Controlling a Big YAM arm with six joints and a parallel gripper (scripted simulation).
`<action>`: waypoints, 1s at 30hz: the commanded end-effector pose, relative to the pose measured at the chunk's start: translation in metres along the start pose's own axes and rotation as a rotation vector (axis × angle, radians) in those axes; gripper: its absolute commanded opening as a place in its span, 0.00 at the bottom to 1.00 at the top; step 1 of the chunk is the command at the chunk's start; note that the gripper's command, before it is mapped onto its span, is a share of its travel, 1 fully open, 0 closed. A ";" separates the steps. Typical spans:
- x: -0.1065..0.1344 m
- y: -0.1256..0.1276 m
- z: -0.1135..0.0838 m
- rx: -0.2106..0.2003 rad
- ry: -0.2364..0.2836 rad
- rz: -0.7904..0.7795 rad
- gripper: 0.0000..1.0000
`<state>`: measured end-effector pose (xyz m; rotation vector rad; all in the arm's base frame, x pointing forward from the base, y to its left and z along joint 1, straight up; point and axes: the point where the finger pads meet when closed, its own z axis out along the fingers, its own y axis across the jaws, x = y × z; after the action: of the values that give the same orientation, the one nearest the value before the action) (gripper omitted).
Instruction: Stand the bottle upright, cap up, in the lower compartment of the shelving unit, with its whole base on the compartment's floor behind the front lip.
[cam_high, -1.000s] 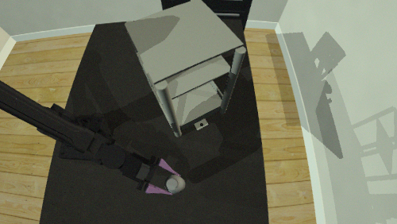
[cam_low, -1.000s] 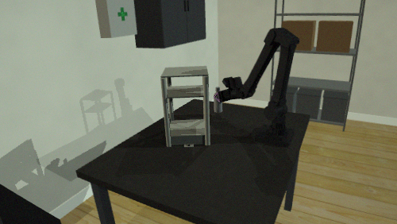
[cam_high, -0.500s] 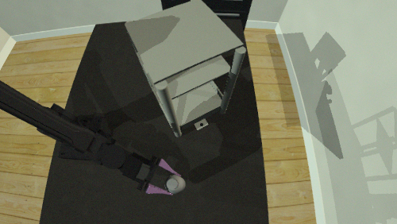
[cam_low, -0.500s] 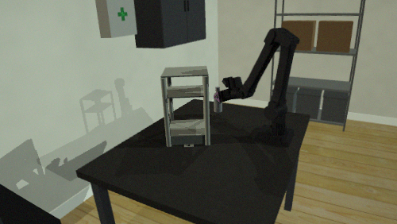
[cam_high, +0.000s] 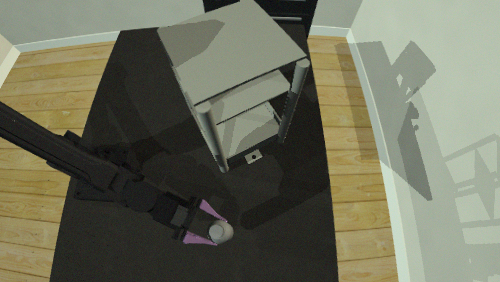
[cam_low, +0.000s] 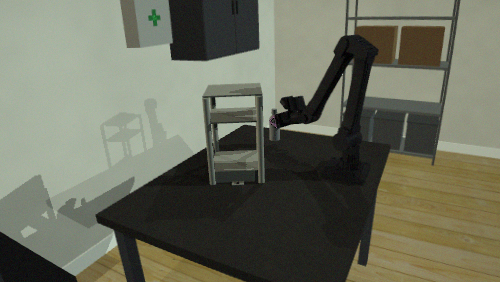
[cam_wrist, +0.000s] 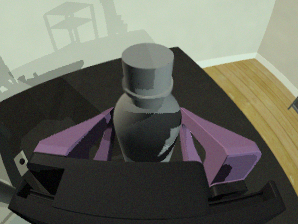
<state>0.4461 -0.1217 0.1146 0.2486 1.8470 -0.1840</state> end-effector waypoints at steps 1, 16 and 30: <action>-0.032 -0.002 -0.002 0.002 -0.060 -0.006 0.41; -0.027 -0.001 -0.057 0.002 -0.032 -0.006 0.41; -0.039 -0.001 -0.099 0.001 -0.040 -0.006 0.41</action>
<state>0.3648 -0.0997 0.1626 0.2471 1.8356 -0.1850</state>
